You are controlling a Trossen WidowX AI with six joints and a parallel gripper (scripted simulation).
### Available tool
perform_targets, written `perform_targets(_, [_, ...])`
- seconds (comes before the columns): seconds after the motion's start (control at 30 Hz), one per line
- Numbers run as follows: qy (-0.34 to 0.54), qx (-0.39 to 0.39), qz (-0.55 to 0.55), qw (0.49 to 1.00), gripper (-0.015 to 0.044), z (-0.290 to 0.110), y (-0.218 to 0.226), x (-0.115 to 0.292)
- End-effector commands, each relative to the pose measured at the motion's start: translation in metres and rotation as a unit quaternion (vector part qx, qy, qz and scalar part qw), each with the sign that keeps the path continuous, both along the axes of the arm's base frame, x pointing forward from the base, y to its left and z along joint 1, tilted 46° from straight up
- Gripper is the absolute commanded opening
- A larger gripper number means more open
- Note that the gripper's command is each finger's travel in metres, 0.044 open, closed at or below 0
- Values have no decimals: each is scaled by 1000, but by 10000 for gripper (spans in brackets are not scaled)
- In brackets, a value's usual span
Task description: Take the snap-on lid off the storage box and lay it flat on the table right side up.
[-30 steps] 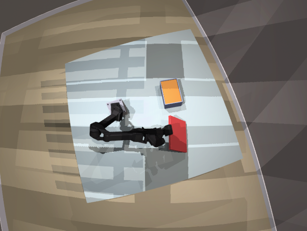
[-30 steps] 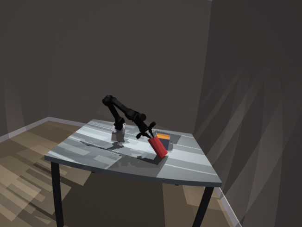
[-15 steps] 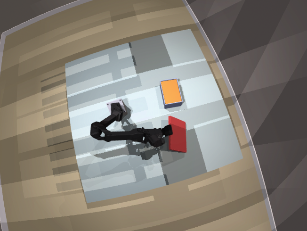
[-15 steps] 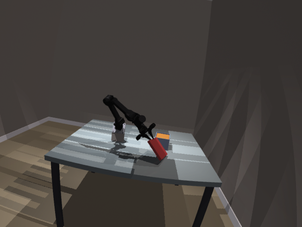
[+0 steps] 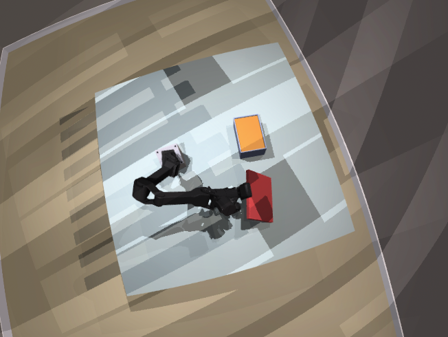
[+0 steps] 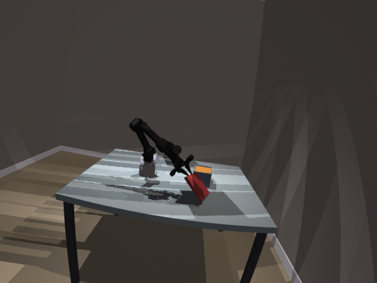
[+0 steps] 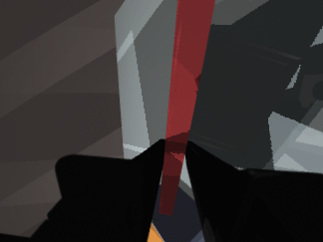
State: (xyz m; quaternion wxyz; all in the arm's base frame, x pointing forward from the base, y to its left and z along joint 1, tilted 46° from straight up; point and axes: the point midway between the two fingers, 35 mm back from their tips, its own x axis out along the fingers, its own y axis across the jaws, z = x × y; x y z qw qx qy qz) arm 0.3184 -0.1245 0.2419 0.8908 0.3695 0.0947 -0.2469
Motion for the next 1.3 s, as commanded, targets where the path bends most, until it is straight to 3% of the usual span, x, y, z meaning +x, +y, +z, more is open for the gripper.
perform_targets(0.0, [4, -2, 1, 1000, 0, -5, -3, 1])
perform_targets(1.27, [4, -3, 1, 1000, 0, -26, -24, 5])
